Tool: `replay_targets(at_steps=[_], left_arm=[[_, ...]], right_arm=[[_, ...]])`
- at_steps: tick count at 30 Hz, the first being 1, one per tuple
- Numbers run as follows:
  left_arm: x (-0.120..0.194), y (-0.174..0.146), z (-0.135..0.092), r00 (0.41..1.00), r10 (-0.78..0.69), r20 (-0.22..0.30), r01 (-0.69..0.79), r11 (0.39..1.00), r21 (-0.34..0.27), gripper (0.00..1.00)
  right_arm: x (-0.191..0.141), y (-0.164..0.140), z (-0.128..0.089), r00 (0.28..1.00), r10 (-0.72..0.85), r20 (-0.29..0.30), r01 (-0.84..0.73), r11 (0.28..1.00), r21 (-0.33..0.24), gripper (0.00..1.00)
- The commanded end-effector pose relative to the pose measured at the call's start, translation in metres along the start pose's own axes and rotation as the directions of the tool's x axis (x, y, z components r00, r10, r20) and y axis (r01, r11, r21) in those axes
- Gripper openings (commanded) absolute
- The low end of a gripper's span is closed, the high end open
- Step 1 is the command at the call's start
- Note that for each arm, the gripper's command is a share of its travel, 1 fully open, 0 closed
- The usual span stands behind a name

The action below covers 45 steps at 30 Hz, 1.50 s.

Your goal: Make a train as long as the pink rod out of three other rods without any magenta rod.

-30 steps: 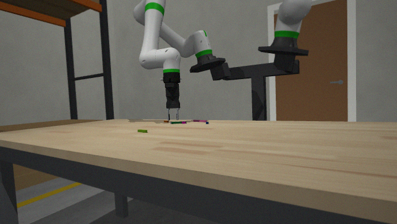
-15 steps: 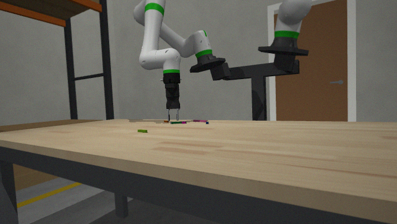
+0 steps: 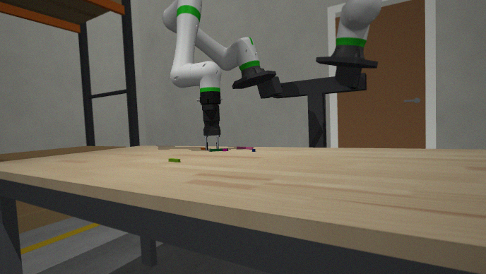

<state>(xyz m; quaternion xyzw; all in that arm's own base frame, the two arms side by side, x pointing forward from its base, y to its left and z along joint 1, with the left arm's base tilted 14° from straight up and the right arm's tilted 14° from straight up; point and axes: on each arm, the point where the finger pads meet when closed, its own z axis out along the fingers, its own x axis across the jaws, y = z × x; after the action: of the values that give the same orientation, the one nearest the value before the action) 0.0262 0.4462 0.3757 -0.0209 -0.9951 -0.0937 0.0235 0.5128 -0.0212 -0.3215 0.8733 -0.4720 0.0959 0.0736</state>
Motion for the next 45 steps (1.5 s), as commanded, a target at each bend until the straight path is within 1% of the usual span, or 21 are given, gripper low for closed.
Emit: replay_targets(at_steps=[1, 40, 41, 45], left_arm=[[-0.0001, 0.0002, -0.0009, 1.0, 0.0, 0.0, 0.0, 1.0, -0.002, 1.0], [-0.0001, 0.0002, -0.0009, 1.0, 0.0, 0.0, 0.0, 1.0, -0.002, 1.0], [-0.0001, 0.0002, -0.0009, 1.0, 0.0, 0.0, 0.0, 1.0, -0.002, 1.0], [-0.0001, 0.0002, -0.0009, 1.0, 0.0, 0.0, 0.0, 1.0, -0.002, 1.0]], right_arm=[[0.0004, -0.0006, 0.0007, 1.0, 0.0, -0.001, 0.0, 1.0, 0.001, 0.87], [0.0004, -0.0006, 0.001, 1.0, 0.0, -0.001, 0.0, 1.0, 0.001, 0.87], [0.0004, -0.0006, 0.001, 1.0, 0.0, -0.001, 0.0, 1.0, 0.001, 0.57], [0.0004, -0.0006, 0.001, 1.0, 0.0, -0.001, 0.0, 1.0, 0.001, 0.57]])
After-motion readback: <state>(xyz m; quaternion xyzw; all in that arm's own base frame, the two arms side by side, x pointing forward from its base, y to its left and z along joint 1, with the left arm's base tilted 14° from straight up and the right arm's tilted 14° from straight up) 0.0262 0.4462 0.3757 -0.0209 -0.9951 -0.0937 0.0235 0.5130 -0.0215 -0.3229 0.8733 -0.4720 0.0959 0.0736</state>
